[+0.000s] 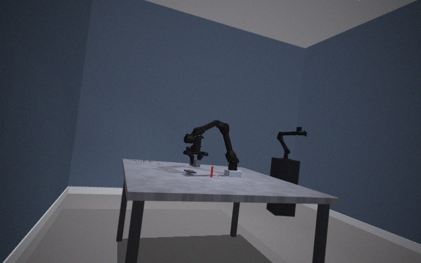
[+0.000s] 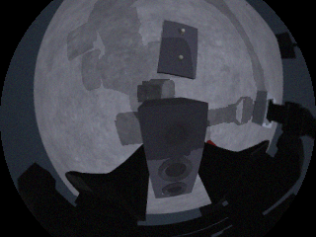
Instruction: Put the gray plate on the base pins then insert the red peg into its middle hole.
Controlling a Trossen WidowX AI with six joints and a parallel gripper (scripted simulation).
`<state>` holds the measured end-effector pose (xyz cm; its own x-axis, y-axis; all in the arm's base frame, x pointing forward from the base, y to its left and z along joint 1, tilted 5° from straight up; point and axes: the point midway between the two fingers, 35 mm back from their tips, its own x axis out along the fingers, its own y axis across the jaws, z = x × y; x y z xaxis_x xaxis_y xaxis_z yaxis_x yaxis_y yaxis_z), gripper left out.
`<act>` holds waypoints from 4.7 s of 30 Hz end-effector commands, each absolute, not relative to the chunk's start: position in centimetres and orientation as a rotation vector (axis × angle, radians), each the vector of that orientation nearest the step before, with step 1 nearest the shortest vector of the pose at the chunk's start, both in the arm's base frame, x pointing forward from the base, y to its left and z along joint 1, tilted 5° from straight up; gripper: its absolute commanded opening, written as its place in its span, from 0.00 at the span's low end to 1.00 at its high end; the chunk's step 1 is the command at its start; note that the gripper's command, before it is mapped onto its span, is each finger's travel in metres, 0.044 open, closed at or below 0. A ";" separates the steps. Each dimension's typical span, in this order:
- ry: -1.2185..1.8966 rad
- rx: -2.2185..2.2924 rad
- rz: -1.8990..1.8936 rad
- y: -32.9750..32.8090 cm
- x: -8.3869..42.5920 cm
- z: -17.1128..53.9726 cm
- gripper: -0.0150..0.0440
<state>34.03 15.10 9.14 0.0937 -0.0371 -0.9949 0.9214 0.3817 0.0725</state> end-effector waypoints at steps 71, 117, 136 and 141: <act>1.192 1.062 -1.017 1.0 35.4 8.9 0.25; 1.185 1.071 -1.027 -0.1 35.5 6.2 0.25; 1.172 1.076 -1.027 -0.2 35.7 5.0 0.25; 1.172 1.076 -1.027 -0.2 35.7 5.0 0.30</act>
